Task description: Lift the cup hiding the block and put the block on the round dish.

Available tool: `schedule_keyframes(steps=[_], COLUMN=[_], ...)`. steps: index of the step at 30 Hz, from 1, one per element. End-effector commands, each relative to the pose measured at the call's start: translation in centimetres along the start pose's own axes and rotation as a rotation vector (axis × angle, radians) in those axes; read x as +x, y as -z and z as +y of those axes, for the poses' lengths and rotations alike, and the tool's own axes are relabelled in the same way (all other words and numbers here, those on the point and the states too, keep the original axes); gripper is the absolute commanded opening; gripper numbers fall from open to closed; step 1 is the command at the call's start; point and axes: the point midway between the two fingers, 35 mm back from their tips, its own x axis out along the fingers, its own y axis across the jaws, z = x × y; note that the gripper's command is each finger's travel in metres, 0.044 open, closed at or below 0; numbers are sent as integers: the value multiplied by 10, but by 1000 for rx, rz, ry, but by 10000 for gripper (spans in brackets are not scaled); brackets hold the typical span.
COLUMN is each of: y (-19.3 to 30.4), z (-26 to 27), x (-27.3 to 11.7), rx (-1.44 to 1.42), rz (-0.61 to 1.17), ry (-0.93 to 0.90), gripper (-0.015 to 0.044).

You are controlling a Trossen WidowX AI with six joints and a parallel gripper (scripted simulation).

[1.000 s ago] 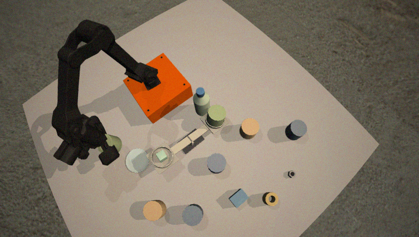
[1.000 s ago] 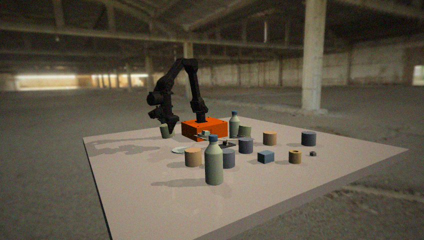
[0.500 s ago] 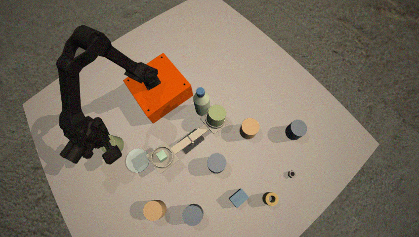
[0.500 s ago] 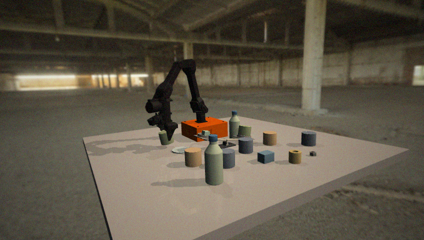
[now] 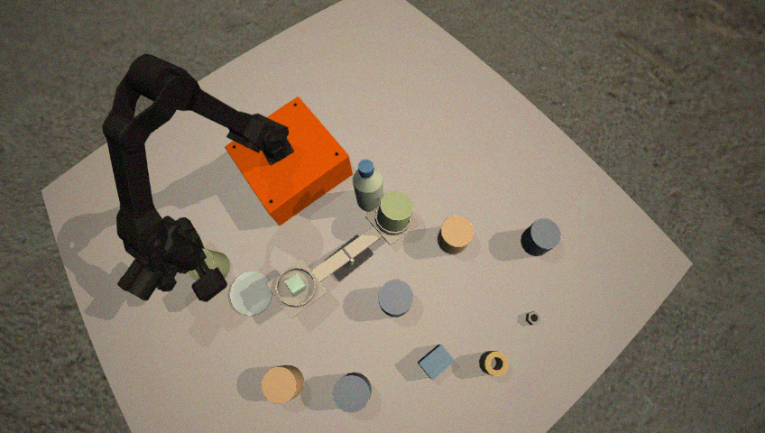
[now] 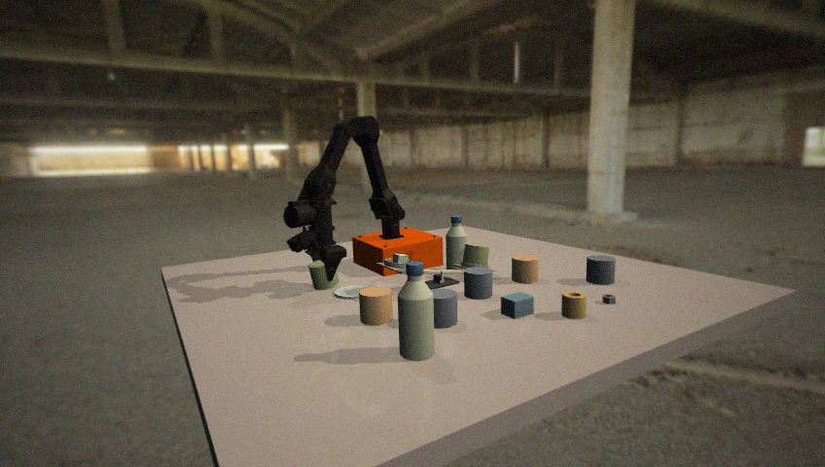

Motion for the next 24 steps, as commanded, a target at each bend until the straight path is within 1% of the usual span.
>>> schedule_keyframes(steps=[1, 2, 16, 18, 22, 24], y=[1, 0, 0, 0, 0, 1], z=[0, 0, 0, 0, 0, 0], x=[6, 1, 1, -6, -47, -54], rx=[-5, 0, 0, -1, -4, -5], rz=[4, 1, 1, 2, 3, 3], ry=[-4, 1, 1, 0, -4, -4], gripper=[0, 26, 394, 440, 440, 440])
